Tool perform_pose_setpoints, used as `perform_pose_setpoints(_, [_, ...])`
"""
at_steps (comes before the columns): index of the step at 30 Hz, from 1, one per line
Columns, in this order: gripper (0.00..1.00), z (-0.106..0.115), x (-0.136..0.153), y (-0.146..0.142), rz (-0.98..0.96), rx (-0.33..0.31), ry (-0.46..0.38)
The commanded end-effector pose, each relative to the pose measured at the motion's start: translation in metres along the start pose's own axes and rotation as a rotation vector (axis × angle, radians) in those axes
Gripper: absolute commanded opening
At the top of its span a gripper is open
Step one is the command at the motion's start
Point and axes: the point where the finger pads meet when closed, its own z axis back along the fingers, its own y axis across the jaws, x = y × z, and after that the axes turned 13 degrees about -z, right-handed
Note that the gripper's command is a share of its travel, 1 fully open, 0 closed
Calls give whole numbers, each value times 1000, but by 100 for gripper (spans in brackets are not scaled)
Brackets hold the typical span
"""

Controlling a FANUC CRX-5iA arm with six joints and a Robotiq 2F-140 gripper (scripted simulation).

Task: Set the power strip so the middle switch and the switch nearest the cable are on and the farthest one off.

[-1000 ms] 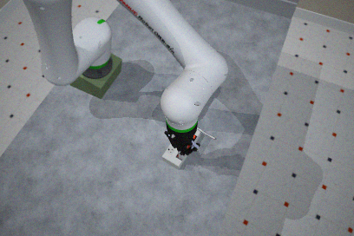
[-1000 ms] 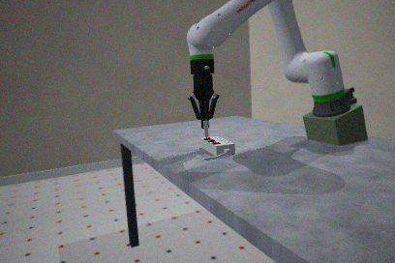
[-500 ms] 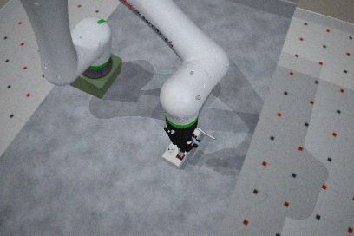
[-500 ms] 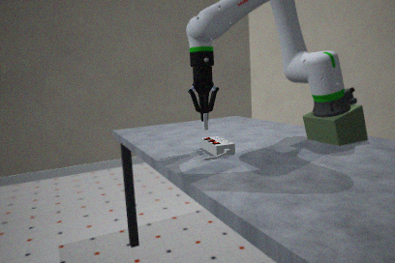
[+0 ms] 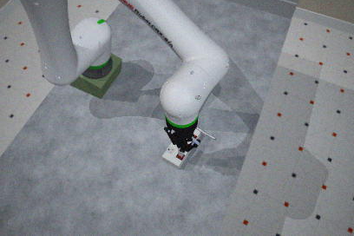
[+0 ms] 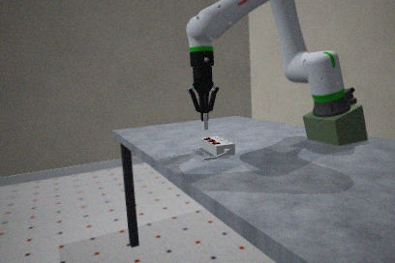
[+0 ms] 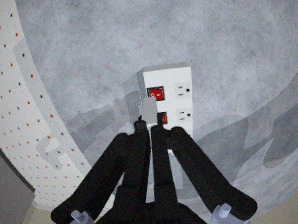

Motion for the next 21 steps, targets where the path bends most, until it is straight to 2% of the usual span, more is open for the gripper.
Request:
perform_pose_setpoints(1, [0, 0, 0, 0, 0, 0, 0])
perform_pose_setpoints(4, [0, 1, 3, 2, 0, 0, 0])
perform_pose_setpoints(9, [0, 13, 38, 23, 0, 0, 0])
perform_pose_setpoints(21, [0, 14, 41, 25, 0, 0, 0])
